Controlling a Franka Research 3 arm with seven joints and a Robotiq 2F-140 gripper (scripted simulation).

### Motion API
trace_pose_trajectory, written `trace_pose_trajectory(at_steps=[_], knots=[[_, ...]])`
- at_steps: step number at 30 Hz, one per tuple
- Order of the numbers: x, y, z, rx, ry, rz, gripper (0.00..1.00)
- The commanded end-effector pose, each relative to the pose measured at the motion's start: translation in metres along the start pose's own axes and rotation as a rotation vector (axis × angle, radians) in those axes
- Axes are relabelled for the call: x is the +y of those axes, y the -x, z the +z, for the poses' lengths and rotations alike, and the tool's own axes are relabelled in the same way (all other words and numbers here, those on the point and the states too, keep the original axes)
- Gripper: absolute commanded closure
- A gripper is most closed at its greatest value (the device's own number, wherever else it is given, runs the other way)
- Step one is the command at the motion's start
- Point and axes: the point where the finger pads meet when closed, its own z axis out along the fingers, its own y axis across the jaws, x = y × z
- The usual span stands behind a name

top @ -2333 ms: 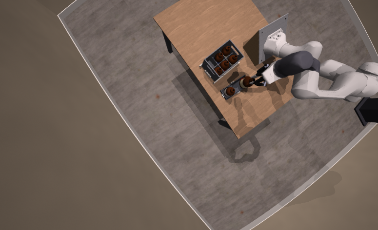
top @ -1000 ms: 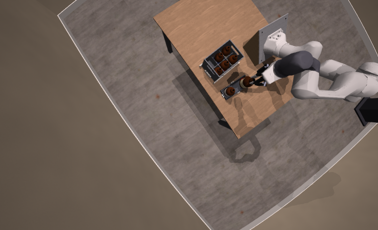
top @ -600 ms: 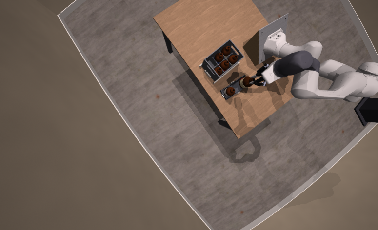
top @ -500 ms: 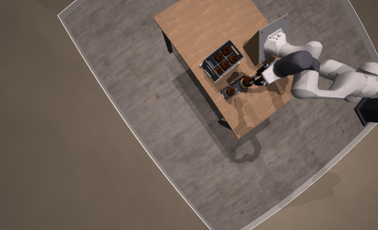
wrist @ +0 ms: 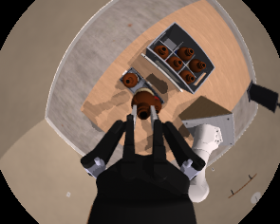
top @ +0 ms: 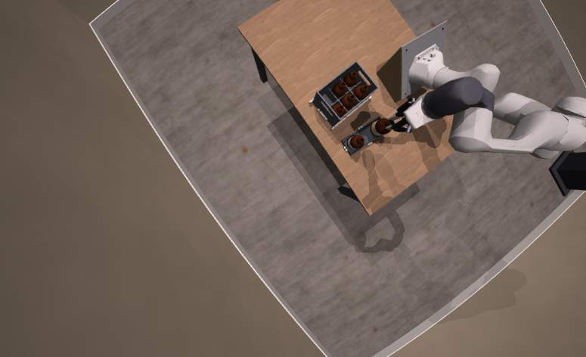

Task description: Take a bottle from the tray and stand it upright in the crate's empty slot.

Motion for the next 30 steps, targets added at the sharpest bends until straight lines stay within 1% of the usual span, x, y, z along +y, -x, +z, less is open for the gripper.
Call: trace_pose_trajectory(at_steps=[1,14,30], knots=[[0.002,-0.004,-0.003,0.007,-0.001,-0.004,1.0],[0.007,-0.013,-0.003,0.007,-0.001,-0.004,1.0],[0.016,-0.031,-0.004,0.007,-0.001,-0.004,1.0]])
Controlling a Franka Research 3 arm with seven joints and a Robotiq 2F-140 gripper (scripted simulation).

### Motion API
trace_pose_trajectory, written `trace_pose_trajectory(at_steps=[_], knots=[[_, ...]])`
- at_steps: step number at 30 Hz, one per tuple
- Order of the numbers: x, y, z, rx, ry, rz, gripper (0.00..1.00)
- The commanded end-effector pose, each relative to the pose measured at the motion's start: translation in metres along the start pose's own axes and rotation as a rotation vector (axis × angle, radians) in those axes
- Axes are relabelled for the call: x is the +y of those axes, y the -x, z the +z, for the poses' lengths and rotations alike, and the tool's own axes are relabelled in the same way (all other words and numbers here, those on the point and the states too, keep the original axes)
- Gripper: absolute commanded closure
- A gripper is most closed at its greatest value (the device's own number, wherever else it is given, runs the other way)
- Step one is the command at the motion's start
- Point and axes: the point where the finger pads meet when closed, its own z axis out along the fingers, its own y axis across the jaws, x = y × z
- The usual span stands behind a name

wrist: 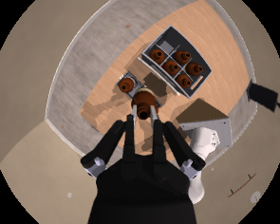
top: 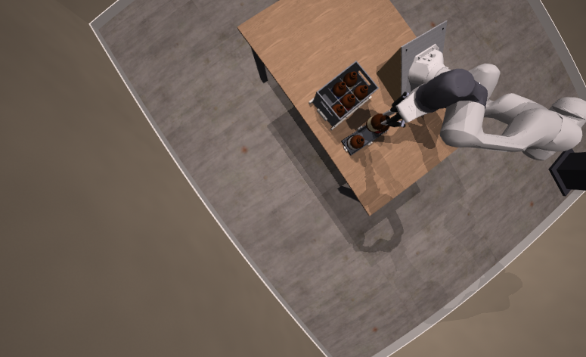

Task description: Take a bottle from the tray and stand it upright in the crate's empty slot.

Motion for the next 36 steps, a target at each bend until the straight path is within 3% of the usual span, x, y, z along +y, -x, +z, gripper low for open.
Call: trace_pose_trajectory(at_steps=[1,36], knots=[[0.001,-0.006,-0.004,0.013,-0.007,-0.013,1.0],[0.027,-0.061,-0.005,0.013,-0.007,-0.013,1.0]])
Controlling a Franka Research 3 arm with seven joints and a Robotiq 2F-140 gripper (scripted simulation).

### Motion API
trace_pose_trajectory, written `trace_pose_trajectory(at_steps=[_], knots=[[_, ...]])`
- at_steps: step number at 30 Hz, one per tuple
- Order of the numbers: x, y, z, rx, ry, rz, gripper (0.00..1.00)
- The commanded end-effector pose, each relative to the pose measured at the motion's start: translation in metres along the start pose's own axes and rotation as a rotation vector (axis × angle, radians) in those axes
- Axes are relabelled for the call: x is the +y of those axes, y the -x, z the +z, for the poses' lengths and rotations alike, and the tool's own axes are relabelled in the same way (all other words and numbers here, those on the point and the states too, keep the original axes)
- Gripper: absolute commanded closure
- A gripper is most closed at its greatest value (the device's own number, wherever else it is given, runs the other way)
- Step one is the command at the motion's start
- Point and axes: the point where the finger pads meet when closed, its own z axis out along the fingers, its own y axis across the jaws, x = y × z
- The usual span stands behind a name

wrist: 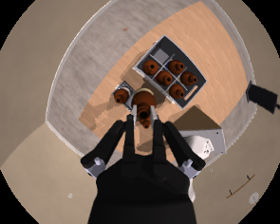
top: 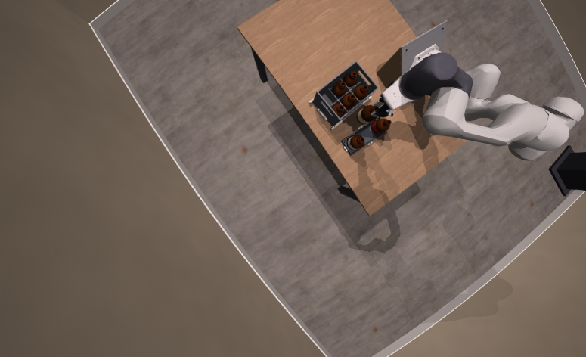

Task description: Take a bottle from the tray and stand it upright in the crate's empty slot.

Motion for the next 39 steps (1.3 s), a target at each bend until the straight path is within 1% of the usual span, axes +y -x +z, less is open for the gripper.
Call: trace_pose_trajectory(at_steps=[1,14,16,31,33,39], knots=[[0.001,-0.009,-0.004,0.013,-0.008,-0.018,1.0],[0.014,-0.037,-0.005,0.013,-0.008,-0.018,1.0],[0.014,-0.037,-0.005,0.013,-0.008,-0.018,1.0],[0.031,-0.072,-0.005,0.013,-0.008,-0.018,1.0],[0.031,-0.072,-0.005,0.013,-0.008,-0.018,1.0],[0.037,-0.085,-0.005,0.013,-0.008,-0.018,1.0]])
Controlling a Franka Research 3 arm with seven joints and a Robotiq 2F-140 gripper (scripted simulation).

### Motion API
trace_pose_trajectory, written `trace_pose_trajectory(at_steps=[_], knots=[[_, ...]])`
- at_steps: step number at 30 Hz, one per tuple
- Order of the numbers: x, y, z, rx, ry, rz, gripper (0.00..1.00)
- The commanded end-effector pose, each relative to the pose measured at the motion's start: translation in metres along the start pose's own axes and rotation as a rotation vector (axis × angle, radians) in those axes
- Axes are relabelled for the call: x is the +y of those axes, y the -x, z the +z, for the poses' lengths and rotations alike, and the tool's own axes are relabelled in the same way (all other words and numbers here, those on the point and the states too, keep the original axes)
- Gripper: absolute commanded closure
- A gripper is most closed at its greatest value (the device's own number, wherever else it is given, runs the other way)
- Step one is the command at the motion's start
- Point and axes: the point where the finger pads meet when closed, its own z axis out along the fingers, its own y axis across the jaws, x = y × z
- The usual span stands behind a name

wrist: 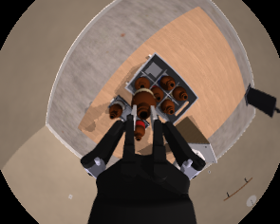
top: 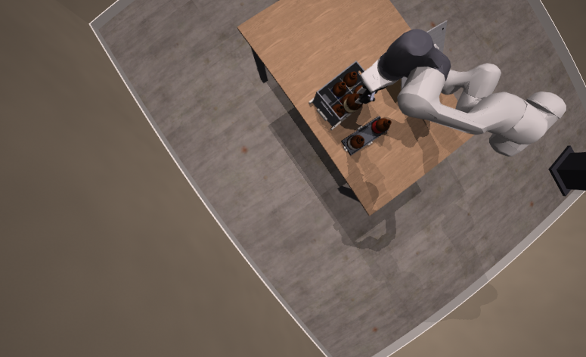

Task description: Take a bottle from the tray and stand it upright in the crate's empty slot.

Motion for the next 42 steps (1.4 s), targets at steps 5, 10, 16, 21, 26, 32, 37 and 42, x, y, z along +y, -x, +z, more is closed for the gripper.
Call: trace_pose_trajectory(at_steps=[5,10,16,21,26,32,37,42], knots=[[0.006,-0.017,-0.002,0.002,-0.008,-0.016,1.0],[0.01,-0.026,-0.002,0.002,-0.008,-0.016,1.0],[0.015,-0.037,-0.002,0.002,-0.008,-0.016,1.0],[0.02,-0.047,-0.002,0.002,-0.008,-0.016,1.0],[0.025,-0.057,-0.002,0.002,-0.008,-0.016,1.0],[0.028,-0.064,-0.002,0.002,-0.008,-0.016,1.0],[0.032,-0.072,-0.002,0.002,-0.008,-0.016,1.0],[0.036,-0.079,-0.002,0.002,-0.008,-0.016,1.0]])
